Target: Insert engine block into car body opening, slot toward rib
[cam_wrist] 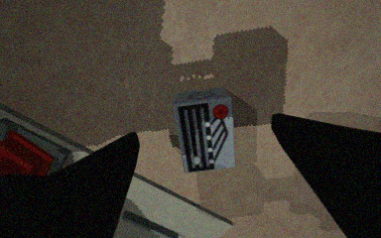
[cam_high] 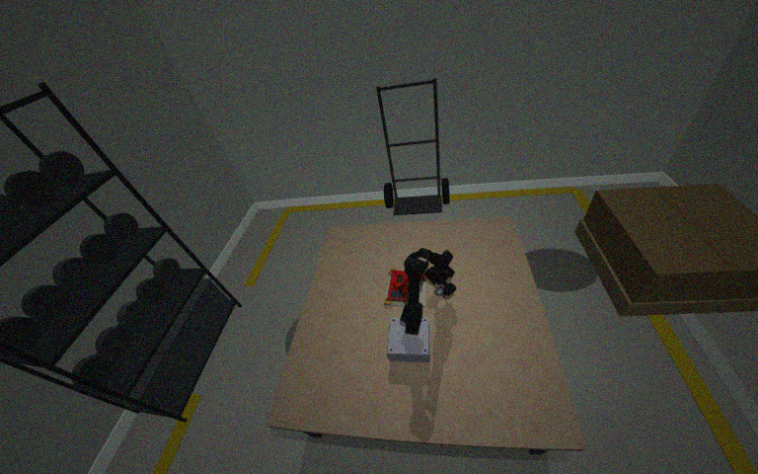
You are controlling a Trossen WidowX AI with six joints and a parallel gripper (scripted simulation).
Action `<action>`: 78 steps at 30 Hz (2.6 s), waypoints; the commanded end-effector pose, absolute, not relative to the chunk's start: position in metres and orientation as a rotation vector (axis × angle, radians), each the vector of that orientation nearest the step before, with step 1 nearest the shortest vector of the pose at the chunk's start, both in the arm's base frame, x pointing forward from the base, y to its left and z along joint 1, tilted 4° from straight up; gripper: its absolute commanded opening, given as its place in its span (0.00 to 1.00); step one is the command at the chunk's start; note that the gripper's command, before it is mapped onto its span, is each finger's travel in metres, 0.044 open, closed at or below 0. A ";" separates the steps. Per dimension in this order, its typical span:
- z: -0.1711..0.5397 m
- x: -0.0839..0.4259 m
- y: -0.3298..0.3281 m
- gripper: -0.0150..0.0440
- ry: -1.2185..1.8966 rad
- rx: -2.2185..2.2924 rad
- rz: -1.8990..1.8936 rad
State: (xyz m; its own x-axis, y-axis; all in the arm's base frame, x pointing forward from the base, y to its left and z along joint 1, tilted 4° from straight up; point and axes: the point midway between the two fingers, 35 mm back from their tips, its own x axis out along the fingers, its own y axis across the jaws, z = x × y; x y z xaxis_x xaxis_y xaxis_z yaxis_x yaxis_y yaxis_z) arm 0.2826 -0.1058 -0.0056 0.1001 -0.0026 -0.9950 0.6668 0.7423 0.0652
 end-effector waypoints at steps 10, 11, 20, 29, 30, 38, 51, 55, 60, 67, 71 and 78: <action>-0.011 0.280 -0.104 0.47 1.411 0.597 -0.537; -0.011 0.280 -0.104 0.45 1.411 0.597 -0.537; -0.007 0.281 -0.104 0.25 1.411 0.597 -0.537; 0.020 0.283 -0.106 0.25 1.410 0.597 -0.537; 0.023 0.283 -0.107 0.25 1.410 0.597 -0.537; 0.047 0.282 -0.107 0.25 1.410 0.597 -0.537; 0.088 0.276 -0.107 0.25 1.410 0.597 -0.537; 0.100 0.273 -0.106 0.25 1.410 0.597 -0.537; 0.114 0.270 -0.105 0.25 1.410 0.597 -0.537; 0.113 0.271 -0.102 0.25 1.413 0.586 -0.527; 0.111 0.277 -0.094 0.25 1.421 0.557 -0.499; 0.105 0.286 -0.077 0.25 1.437 0.524 -0.458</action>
